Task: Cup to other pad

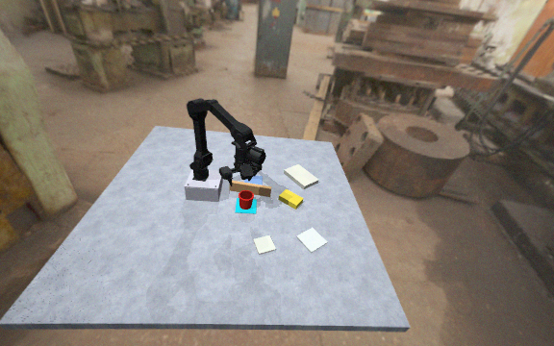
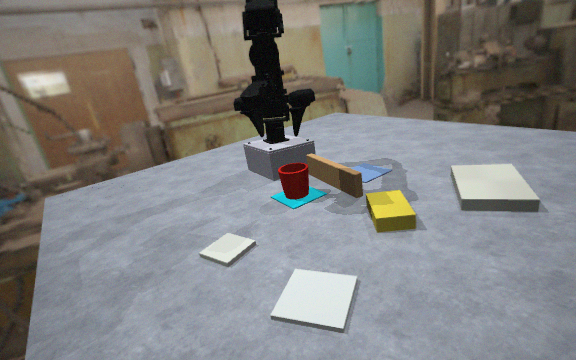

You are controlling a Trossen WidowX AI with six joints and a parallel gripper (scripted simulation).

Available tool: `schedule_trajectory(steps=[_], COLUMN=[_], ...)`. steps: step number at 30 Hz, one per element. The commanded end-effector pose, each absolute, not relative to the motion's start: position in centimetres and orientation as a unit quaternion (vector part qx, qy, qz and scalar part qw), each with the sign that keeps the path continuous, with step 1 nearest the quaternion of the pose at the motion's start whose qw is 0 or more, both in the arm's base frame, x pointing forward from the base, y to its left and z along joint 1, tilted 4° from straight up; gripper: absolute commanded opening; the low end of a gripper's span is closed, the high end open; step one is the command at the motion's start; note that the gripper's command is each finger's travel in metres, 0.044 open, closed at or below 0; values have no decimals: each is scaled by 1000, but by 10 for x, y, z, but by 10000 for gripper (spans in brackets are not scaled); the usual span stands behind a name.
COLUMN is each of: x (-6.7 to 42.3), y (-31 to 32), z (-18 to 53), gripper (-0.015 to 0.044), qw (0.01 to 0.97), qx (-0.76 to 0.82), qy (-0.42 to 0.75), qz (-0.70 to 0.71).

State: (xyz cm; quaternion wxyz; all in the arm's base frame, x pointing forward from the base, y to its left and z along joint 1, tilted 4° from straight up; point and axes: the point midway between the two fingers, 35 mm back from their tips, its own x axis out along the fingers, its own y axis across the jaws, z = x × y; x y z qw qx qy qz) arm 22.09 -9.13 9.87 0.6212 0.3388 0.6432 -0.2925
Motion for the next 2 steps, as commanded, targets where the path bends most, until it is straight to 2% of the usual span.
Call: schedule_trajectory(steps=[1, 2], x=[221, 221], y=[-91, -91], z=[99, 99], gripper=[440, 440], qw=[621, 621], qx=[339, 339], qy=[643, 643], qz=[-292, -292])
